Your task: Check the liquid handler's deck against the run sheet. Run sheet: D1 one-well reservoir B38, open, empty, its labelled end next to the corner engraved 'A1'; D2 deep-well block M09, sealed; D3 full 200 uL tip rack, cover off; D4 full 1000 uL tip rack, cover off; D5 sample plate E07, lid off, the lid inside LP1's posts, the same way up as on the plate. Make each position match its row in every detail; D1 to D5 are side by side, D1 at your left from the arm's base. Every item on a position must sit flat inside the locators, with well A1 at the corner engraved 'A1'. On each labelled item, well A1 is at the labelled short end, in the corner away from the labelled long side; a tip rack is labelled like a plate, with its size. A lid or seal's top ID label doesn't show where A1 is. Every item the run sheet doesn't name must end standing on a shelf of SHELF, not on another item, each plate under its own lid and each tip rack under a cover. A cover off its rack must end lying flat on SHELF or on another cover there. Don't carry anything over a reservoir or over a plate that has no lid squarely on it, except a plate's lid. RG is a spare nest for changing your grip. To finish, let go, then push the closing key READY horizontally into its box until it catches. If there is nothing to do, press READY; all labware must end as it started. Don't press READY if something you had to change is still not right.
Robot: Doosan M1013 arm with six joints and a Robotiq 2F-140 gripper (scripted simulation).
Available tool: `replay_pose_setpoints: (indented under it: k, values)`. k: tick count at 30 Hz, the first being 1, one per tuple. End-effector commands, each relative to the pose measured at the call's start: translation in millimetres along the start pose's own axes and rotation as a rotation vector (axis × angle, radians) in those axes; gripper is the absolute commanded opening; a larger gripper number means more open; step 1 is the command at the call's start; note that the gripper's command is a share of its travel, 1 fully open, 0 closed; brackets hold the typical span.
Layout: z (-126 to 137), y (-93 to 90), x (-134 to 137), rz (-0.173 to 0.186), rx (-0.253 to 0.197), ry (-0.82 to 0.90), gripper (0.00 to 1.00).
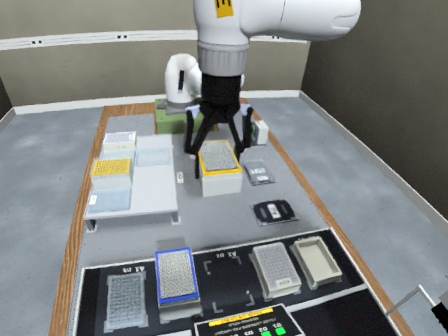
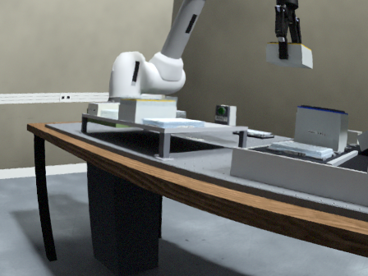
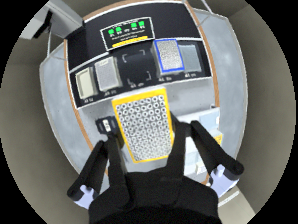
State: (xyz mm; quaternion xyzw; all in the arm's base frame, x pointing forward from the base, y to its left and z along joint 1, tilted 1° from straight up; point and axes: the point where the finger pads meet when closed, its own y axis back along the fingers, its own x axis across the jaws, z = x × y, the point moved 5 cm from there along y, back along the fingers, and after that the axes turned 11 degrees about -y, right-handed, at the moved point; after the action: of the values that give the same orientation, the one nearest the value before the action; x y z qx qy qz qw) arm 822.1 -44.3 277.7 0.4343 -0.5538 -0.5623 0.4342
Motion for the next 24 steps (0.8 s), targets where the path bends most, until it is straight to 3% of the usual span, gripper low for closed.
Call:
replay_pose_setpoints:
  k: [1,11,24]
  values:
    - [0.4,2.5,-5.0,-0.003,-0.003,0.000,0.10]
    - [-29.6,1.4,-11.0,-0.003,-0.004,0.000,0.10]
    - [-93.0,1.3,-24.0,-0.002,-0.004,0.000,0.10]
